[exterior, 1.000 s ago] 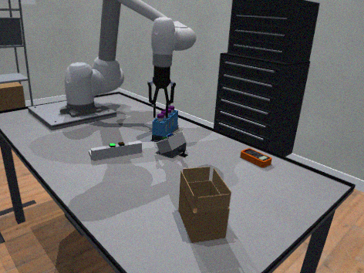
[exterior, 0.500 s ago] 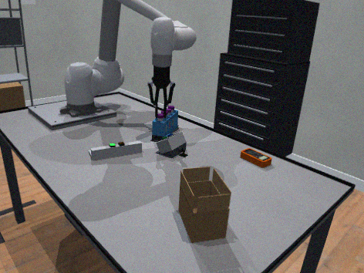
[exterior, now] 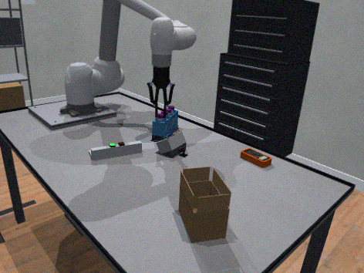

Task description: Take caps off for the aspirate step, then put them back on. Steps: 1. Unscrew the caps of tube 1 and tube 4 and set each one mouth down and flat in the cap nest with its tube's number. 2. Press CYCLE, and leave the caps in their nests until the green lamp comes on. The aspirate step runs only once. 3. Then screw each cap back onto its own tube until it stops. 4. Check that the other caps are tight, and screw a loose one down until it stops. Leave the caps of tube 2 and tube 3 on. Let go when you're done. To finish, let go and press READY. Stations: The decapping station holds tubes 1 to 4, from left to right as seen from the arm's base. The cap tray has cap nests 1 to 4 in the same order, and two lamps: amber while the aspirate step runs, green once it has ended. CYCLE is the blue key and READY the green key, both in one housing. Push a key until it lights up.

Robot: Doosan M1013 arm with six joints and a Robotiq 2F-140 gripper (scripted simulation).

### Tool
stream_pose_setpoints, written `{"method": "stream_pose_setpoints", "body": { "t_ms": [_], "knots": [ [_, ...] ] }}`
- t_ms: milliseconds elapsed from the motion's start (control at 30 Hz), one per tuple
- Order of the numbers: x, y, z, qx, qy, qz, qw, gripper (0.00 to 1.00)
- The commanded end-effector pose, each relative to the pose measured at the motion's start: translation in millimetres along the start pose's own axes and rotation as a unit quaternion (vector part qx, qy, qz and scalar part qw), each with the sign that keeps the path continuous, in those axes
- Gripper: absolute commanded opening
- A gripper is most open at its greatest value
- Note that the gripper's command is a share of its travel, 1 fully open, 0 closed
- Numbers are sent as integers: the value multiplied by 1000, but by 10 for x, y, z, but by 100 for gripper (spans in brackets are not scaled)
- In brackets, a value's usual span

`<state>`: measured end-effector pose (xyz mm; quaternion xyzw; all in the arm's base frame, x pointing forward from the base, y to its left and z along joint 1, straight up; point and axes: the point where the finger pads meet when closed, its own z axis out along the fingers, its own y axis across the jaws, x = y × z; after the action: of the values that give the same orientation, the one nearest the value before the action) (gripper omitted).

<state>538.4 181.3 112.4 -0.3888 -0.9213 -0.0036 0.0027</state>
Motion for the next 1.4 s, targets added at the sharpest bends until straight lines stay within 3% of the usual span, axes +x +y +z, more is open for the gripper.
{"method": "stream_pose_setpoints", "body": {
  "t_ms": [0, 133, 267, 333, 400, 600, 633, 1033, 1167, 1367],
  "knots": [
    [0, 4, -5, 2, -5, 118, 993, 30],
    [0, 4, -4, 1, -5, 217, 976, 30],
    [0, 4, -4, 1, -5, 313, 950, 30],
    [0, 4, -4, 1, -5, 313, 950, 30],
    [0, 4, -3, 0, -5, 359, 933, 30],
    [0, 4, -2, 0, -5, 359, 933, 30],
    [0, 4, 1, 0, -5, 359, 933, 41],
    [0, 4, 1, 0, -5, 359, 933, 41],
    [0, 4, -3, 1, -5, 209, 978, 41],
    [0, 4, -3, 2, -6, 66, 998, 41]
  ]
}}
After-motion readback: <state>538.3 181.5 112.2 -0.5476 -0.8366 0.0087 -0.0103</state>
